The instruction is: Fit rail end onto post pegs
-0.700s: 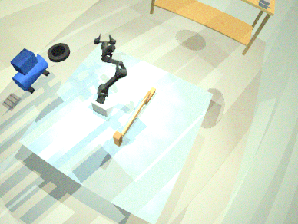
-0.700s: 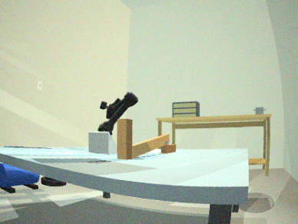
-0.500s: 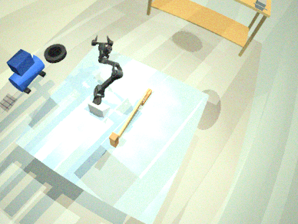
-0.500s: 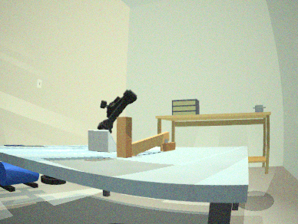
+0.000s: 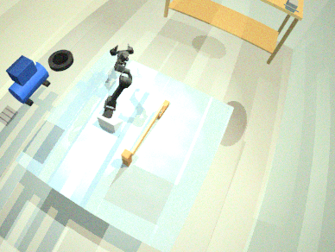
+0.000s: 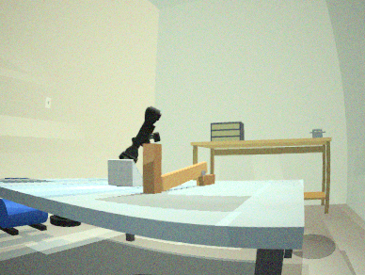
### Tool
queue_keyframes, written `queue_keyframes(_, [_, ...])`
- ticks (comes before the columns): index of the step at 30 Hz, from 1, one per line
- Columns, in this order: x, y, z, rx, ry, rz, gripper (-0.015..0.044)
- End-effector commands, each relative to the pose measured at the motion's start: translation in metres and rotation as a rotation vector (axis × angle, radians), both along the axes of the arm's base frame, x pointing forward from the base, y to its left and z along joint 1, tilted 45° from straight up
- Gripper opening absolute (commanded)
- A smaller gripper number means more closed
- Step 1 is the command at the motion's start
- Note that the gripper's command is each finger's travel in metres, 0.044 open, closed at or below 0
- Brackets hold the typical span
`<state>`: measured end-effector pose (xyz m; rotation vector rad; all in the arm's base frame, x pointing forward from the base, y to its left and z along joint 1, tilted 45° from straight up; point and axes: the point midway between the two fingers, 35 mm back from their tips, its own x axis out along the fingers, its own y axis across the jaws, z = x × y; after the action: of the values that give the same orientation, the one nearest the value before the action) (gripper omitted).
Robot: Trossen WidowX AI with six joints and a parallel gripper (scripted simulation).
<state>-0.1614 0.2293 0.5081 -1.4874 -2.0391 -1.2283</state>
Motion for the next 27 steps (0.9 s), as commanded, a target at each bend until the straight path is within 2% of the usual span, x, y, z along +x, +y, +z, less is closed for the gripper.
queue_keyframes(1, [0.01,0.023,-0.007,-0.004,-0.093,-0.127,0.044])
queue_keyframes(15, [0.074,0.093,-0.033,-0.034,-0.466,-0.586,0.044])
queue_keyframes(27, [0.15,0.135,-0.058,-0.1,-0.832,-0.918,0.044])
